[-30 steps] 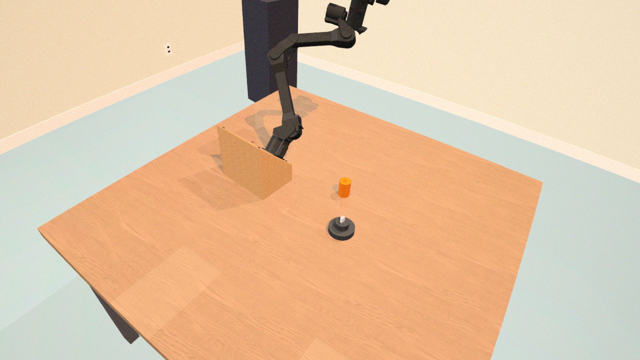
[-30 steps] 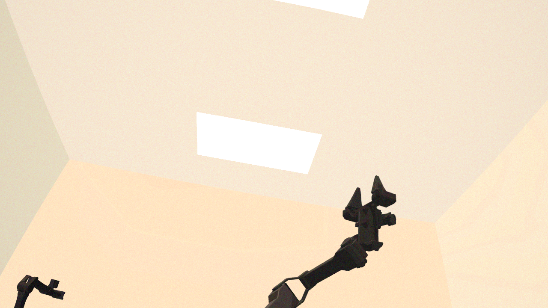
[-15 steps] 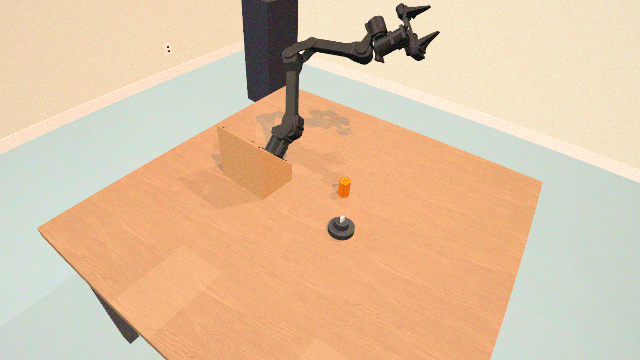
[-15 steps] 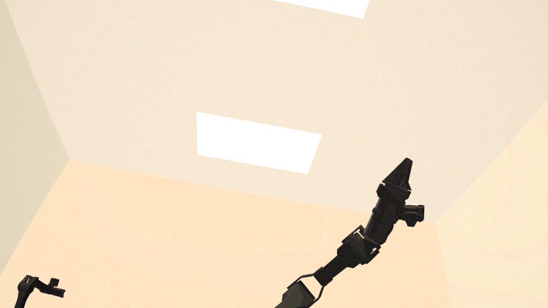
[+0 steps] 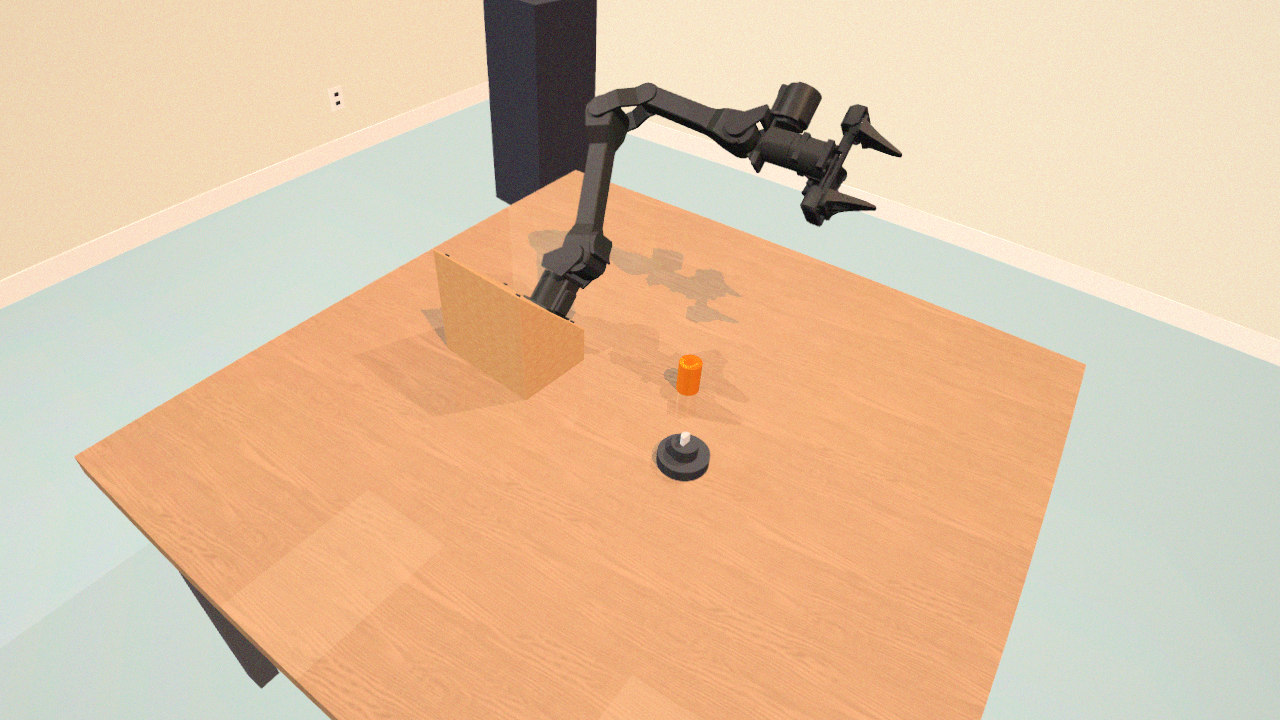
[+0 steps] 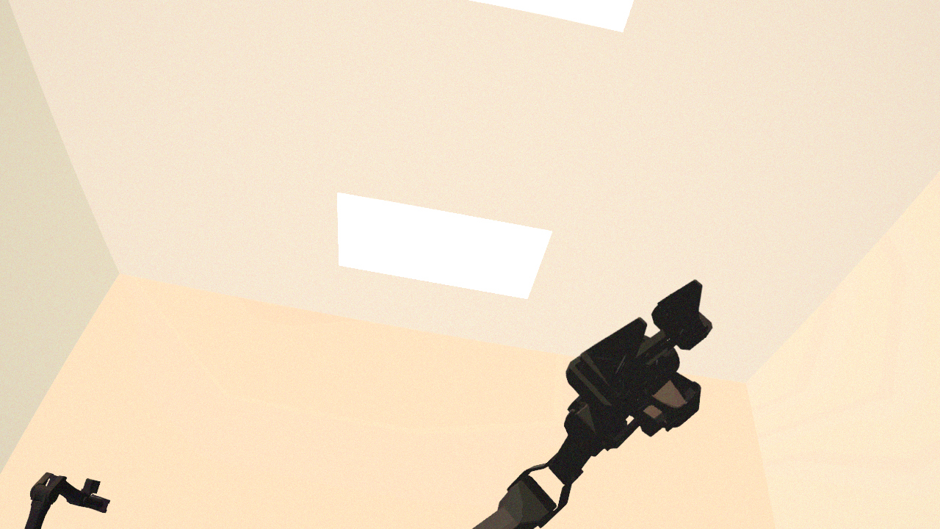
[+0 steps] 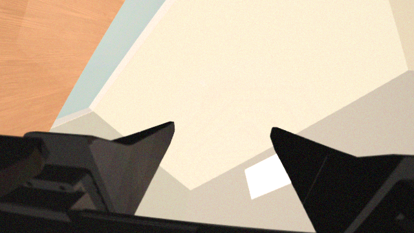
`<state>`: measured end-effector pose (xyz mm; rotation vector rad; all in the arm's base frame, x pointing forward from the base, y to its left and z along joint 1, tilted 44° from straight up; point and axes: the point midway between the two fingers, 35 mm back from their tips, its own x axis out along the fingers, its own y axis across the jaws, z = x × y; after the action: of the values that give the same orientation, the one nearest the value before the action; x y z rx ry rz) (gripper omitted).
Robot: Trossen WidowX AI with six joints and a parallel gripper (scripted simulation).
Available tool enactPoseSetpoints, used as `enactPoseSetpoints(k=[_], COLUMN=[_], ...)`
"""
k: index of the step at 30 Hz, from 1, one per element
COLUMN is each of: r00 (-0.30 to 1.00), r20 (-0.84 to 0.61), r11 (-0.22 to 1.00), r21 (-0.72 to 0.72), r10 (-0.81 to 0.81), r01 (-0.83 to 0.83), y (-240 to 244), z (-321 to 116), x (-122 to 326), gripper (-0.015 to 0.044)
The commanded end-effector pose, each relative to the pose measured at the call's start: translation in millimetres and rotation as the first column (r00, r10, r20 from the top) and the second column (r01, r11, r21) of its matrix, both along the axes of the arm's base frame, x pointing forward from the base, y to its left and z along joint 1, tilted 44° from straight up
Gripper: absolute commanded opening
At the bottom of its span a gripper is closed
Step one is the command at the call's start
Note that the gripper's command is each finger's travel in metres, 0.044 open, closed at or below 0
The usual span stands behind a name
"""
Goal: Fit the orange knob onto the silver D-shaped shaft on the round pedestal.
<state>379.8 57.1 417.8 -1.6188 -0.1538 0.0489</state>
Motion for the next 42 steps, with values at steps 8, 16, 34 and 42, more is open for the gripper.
enactPoseSetpoints(k=[8,16,34,42], r00=[0.797,0.378,-0.126,-0.126], r20=[-0.582,-0.866,-0.798,-0.797], r11=[0.978,0.932,0.800,0.799], r21=[-0.016,0.232,0.598,0.599], r10=[0.162,0.328,0.590,0.591], r01=[-0.210,-0.278,-0.041,-0.041], y=[5.1,8.4,40.3,53.8], z=[-166.4,-266.6,-324.0,-340.5], x=[3.1,-56.1,-153.6,-156.4], gripper=[0.0440,0.0440,0.0440,0.0440])
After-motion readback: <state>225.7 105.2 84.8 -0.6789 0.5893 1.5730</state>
